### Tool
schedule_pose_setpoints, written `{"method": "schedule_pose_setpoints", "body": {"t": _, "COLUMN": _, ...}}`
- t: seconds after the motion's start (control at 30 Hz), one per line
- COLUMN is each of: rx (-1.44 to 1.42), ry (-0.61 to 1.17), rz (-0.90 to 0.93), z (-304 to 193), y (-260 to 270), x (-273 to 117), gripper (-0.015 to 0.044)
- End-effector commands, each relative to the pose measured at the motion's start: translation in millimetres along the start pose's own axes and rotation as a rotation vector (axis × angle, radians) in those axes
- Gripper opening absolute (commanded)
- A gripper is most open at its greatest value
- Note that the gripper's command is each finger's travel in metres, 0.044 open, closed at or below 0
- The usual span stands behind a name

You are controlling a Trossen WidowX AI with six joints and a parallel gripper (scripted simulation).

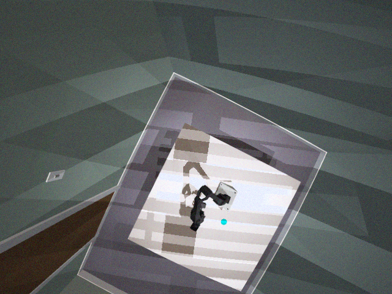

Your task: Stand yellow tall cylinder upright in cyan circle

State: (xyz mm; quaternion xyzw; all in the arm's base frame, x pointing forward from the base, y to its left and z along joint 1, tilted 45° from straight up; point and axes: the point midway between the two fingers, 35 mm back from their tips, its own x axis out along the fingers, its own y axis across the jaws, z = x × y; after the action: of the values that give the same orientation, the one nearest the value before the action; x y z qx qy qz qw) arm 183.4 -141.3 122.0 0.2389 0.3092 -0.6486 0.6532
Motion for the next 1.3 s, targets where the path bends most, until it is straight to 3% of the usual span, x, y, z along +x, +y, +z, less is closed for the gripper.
{"method": "schedule_pose_setpoints", "body": {"t": 0.0, "rx": -0.019, "ry": -0.016, "rz": -0.008, "z": 0.9, "y": -10.4, "x": 54.4, "gripper": 0.0309}}
{"method": "schedule_pose_setpoints", "body": {"t": 0.23, "rx": -0.019, "ry": -0.017, "rz": -0.008, "z": 1.2, "y": -11.1, "x": 56.1, "gripper": 0.0309}}
{"method": "schedule_pose_setpoints", "body": {"t": 0.5, "rx": -0.019, "ry": -0.017, "rz": -0.008, "z": 1.2, "y": -11.1, "x": 56.1, "gripper": 0.0105}}
{"method": "schedule_pose_setpoints", "body": {"t": 1.27, "rx": -0.017, "ry": 0.008, "rz": -0.006, "z": -3.8, "y": -2.1, "x": 1.3, "gripper": 0.0105}}
